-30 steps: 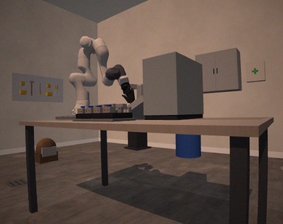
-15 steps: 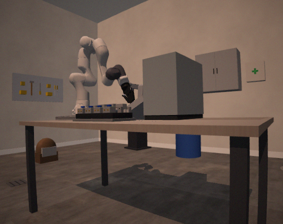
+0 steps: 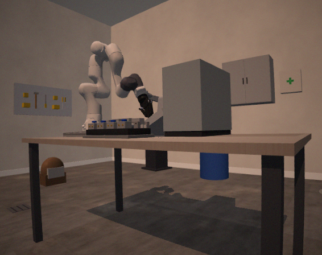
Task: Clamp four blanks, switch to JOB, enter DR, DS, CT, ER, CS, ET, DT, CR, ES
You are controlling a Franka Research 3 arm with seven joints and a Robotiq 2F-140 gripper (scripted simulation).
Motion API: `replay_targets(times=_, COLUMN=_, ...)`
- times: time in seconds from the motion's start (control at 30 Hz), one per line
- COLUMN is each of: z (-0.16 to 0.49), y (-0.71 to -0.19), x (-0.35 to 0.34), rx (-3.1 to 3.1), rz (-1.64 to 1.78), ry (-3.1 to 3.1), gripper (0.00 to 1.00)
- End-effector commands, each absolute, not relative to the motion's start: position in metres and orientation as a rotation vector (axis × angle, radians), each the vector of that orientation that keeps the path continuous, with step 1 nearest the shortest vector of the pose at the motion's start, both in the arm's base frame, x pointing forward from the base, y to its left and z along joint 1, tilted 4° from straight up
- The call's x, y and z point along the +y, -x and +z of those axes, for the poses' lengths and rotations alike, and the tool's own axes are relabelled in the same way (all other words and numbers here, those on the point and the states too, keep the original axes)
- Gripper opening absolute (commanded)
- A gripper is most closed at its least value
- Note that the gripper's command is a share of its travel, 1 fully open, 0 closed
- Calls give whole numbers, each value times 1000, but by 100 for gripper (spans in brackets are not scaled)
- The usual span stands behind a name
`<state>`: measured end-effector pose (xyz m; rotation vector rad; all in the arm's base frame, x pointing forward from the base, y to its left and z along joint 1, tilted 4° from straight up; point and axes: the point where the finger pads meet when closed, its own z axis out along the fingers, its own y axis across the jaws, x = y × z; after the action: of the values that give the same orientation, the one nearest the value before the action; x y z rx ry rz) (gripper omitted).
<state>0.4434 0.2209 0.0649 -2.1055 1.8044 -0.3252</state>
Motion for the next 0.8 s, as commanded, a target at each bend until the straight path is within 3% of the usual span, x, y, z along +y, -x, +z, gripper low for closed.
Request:
replay_targets(times=0.0, z=65, y=-444, x=219, rx=1821, rz=-329, ry=2092, gripper=0)
replay_targets(times=0.77, z=80, y=-438, x=217, rx=1821, rz=-329, ry=2092, gripper=0)
